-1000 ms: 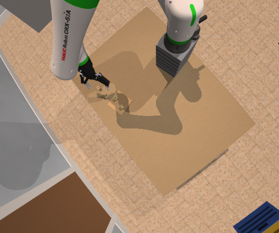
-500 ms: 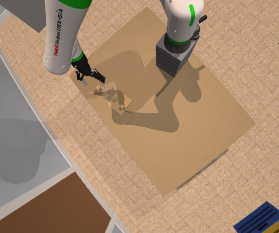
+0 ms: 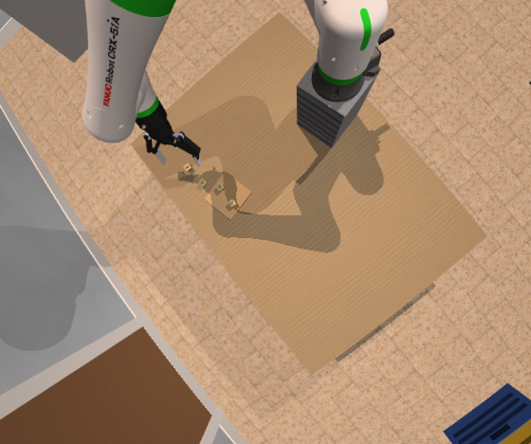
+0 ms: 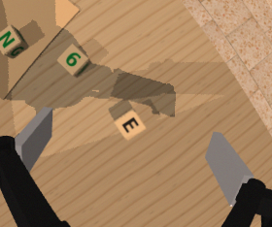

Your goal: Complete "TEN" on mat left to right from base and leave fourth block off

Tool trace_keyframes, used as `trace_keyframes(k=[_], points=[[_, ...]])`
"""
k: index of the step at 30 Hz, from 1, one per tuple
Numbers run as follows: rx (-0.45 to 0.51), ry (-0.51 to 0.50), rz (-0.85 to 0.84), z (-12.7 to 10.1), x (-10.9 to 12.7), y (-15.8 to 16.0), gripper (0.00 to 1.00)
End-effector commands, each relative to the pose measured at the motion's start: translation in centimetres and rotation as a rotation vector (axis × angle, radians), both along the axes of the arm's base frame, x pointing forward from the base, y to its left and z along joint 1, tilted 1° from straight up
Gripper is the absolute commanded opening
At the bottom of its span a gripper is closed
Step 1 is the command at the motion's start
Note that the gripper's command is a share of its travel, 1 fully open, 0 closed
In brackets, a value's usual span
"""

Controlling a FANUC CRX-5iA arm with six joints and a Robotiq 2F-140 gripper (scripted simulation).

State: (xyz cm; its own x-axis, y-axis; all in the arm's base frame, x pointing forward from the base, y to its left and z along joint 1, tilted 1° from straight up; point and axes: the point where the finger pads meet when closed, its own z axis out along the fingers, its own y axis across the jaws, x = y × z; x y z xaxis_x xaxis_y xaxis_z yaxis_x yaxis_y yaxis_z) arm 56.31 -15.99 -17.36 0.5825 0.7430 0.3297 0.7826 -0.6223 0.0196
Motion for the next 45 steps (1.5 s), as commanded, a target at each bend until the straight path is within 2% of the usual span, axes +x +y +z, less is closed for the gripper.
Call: trace_keyframes(k=[1, 21, 23, 34, 36, 37, 42, 45], points=[[0.000, 0.000, 0.000, 0.0, 0.0, 0.0, 1.00], [-0.004, 0.001, 0.009, 0.1, 0.0, 0.0, 1.00], [-0.055, 0.020, 0.132, 0.9, -0.3, 0.4, 1.00], [-0.218, 0.079, 0.484, 4.2, -0.4, 0.9, 1.00], [-0.218, 0.079, 0.484, 4.2, -0.4, 0.9, 1.00], [-0.266, 0.096, 0.577, 5.2, -0.1, 0.9, 1.00], [-0.339, 0.121, 0.709, 7.0, 0.3, 0.8, 1.00], [-0.347, 0.123, 0.725, 7.2, 0.4, 0.8, 1.00]])
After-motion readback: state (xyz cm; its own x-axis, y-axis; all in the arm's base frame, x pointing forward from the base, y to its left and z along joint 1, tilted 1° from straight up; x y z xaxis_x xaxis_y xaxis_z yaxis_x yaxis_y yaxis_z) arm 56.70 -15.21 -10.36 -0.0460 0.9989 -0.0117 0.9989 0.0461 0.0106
